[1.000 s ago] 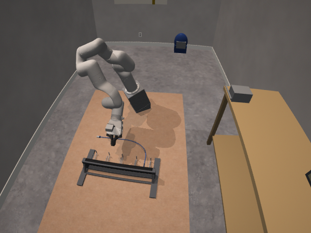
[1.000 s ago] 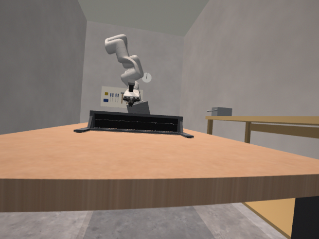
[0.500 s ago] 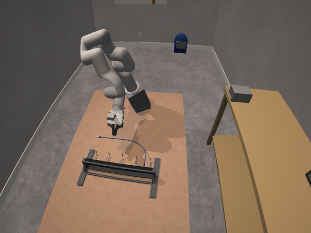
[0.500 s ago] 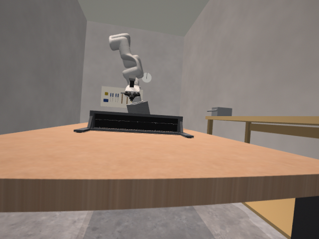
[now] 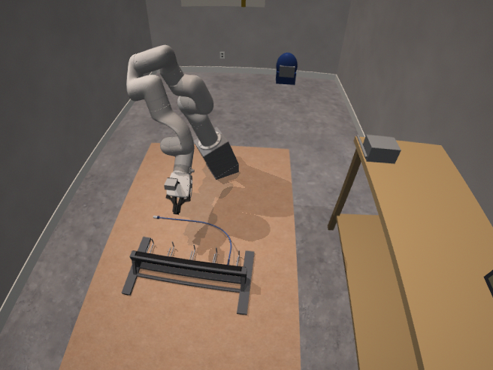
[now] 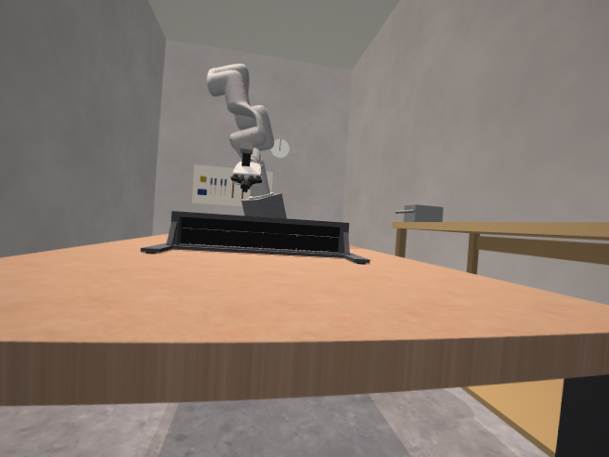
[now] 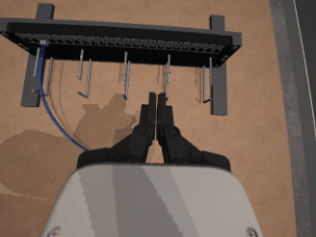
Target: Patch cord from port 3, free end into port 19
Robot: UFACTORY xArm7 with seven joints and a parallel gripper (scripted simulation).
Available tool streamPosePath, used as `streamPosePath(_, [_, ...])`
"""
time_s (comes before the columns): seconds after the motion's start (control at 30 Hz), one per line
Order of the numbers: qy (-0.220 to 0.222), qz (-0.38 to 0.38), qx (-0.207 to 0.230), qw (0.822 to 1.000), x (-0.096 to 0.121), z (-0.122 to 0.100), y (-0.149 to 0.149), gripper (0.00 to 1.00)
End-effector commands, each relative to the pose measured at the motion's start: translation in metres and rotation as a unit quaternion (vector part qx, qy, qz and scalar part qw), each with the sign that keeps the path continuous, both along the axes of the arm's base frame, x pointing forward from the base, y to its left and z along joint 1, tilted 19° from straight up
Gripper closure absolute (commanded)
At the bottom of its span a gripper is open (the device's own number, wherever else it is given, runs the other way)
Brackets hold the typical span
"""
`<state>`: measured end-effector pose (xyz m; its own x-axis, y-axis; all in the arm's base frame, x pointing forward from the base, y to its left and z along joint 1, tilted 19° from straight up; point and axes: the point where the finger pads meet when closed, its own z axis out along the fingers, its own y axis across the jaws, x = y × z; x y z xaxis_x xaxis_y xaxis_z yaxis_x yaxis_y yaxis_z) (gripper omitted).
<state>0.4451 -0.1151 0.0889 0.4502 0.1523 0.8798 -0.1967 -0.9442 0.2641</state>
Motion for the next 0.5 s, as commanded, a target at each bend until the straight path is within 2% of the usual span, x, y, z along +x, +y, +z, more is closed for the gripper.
streamPosePath(0.0, [-0.001,0.002,0.0,1.0,-0.002,0.005,-0.014,1.0])
streamPosePath(0.3, [-0.001,0.002,0.0,1.0,-0.01,0.017,-0.055,1.0])
streamPosePath(0.47, [-0.001,0.002,0.0,1.0,-0.013,0.019,-0.065,1.0])
